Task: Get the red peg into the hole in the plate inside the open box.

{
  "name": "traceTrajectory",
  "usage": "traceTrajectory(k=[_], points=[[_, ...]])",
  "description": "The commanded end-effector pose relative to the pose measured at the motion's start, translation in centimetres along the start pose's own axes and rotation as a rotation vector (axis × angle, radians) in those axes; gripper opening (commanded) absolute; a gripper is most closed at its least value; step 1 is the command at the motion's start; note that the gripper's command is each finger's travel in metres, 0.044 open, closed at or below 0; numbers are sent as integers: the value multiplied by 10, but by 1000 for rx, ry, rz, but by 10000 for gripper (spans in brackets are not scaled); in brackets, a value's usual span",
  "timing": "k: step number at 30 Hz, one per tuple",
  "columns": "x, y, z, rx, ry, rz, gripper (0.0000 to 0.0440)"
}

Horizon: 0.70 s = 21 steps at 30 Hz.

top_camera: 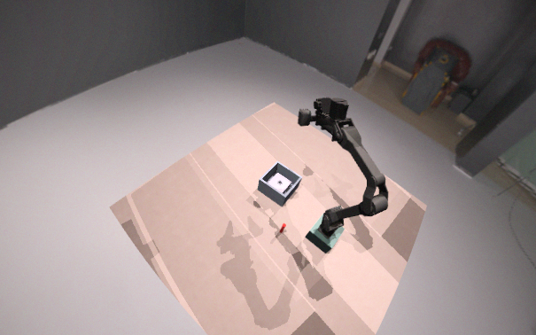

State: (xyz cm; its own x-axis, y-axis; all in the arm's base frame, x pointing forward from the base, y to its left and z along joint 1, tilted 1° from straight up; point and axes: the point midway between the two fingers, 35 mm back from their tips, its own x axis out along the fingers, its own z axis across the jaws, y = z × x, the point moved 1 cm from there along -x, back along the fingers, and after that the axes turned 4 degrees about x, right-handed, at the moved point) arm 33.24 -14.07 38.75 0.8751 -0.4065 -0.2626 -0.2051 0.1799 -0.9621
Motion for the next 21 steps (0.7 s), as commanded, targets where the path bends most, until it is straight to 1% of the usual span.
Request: traceTrajectory(k=[1, 11, 16, 21], points=[[2, 26, 19, 64, -28, 95, 440], [-11, 102, 67, 228, -54, 383, 440], [-27, 141, 87, 295, -29, 532, 440], [-48, 180, 103, 351, 23, 680, 440]])
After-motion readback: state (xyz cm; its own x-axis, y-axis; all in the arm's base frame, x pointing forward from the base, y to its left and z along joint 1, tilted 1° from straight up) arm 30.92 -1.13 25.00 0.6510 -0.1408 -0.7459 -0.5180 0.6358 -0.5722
